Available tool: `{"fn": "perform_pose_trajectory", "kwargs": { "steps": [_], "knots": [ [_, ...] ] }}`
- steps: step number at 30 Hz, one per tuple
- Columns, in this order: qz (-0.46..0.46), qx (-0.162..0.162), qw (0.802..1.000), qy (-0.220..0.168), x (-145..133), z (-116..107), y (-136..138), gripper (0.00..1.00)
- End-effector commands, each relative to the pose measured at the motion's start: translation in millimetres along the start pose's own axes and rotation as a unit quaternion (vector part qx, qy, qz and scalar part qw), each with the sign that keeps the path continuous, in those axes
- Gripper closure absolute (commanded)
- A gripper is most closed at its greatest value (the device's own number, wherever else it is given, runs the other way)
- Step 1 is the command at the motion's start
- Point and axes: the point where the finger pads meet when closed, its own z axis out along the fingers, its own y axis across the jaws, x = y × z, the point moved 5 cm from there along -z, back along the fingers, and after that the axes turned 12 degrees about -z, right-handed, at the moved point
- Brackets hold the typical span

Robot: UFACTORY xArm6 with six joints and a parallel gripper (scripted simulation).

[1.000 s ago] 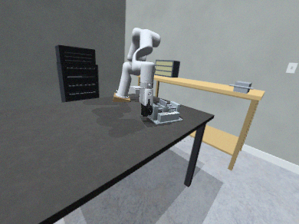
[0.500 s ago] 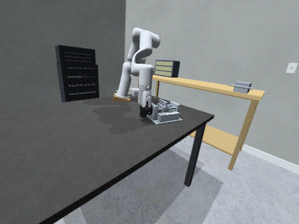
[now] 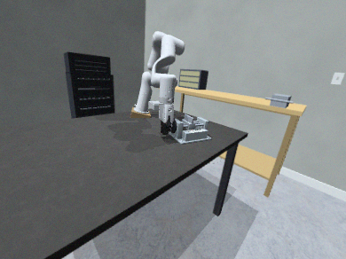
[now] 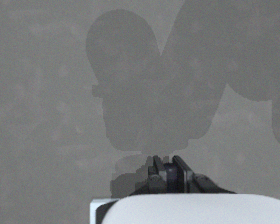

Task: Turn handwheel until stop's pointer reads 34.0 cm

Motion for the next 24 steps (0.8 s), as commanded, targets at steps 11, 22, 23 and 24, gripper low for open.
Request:
{"fn": "perform_pose_trajectory", "kwargs": {
  "steps": [11,22,23,24],
  "knots": [
    [0.000,0.002,1.000,0.001,-3,-16,15,0.94],
    [0.000,0.002,1.000,0.001,-4,-35,18,0.94],
    [0.000,0.002,1.000,0.001,-4,-37,17,0.94],
    [0.000,0.002,1.000,0.001,-4,-40,16,0.94]
  ]
}}
